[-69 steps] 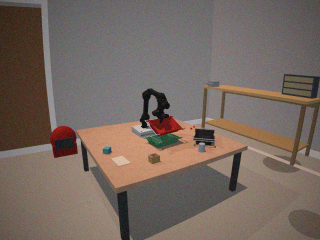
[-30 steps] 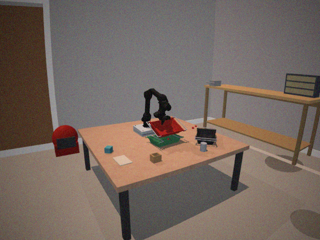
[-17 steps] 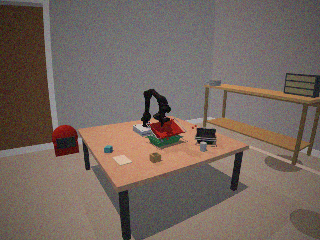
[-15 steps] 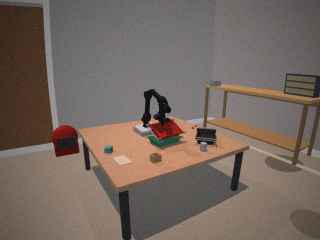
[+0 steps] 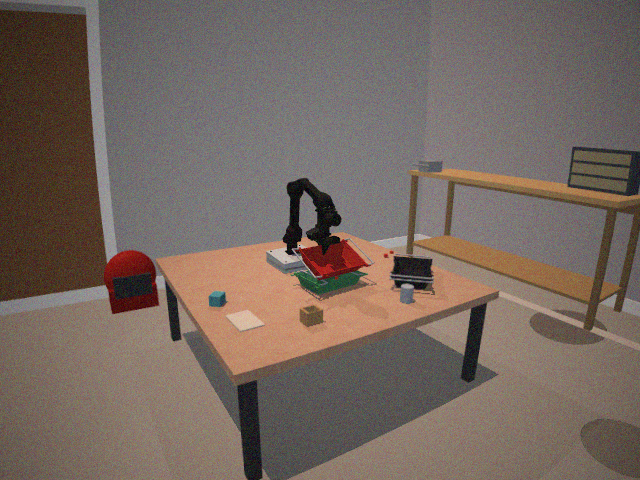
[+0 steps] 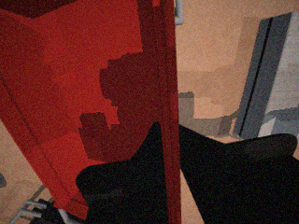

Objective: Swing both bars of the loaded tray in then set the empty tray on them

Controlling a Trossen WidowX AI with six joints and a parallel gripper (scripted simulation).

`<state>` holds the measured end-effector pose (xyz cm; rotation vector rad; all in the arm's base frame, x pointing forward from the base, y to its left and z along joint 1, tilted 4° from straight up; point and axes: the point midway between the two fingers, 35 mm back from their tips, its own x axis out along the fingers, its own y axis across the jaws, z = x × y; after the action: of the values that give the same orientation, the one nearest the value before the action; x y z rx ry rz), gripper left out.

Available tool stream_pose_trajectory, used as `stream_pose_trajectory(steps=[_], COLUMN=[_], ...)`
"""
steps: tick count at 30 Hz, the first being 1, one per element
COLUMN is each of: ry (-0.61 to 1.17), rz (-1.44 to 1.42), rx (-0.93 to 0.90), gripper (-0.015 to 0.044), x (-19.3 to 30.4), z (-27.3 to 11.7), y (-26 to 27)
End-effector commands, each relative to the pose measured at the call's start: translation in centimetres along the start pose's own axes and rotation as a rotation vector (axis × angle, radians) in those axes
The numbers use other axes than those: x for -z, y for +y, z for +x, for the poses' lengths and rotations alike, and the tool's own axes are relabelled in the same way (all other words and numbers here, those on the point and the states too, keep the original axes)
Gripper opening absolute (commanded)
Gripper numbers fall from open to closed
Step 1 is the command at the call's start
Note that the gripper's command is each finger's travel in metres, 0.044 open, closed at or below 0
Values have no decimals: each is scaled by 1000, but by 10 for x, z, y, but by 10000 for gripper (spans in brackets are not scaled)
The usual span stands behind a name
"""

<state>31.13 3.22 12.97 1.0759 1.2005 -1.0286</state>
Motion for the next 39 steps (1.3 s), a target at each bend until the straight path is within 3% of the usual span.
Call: stream_pose_trajectory(steps=[1,39], ry=[1,1], rz=[-1,-2], rx=[10,11], gripper=[0,0], x=[0,0], z=[5,24], y=[-5,-17])
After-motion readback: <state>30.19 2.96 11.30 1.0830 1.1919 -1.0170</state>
